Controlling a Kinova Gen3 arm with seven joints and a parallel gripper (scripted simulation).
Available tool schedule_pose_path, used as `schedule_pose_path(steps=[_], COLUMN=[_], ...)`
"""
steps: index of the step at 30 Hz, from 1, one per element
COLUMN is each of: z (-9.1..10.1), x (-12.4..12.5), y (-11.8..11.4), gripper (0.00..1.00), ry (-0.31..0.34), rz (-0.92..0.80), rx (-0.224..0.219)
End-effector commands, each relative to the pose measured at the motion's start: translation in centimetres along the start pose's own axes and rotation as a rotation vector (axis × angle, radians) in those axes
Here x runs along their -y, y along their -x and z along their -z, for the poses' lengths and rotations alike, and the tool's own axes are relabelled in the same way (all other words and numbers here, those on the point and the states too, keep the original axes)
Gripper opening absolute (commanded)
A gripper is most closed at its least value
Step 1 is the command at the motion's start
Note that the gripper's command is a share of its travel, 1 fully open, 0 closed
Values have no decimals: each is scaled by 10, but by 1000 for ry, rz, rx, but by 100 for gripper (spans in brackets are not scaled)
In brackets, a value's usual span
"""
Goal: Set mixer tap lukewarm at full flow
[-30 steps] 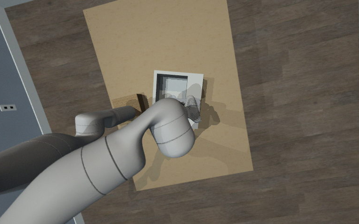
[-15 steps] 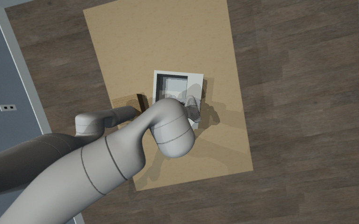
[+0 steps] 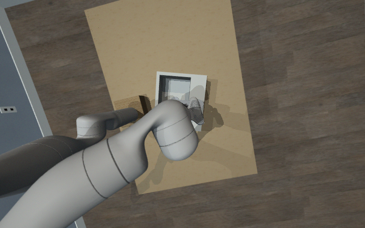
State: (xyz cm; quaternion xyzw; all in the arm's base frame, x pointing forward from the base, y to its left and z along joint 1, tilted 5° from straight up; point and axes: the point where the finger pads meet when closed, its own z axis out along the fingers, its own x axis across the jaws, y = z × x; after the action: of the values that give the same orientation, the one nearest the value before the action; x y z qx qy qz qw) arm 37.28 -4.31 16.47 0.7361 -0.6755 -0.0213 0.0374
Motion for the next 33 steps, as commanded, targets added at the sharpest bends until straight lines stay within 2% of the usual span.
schedule_pose_path(steps=[1, 21, 33], z=[1, 1, 1], x=[0, 0, 1], y=[0, 0, 4], gripper=[0, 0, 0], ry=[-2, -2, -2], rz=[0, -5, -73], rx=[0, 0, 0])
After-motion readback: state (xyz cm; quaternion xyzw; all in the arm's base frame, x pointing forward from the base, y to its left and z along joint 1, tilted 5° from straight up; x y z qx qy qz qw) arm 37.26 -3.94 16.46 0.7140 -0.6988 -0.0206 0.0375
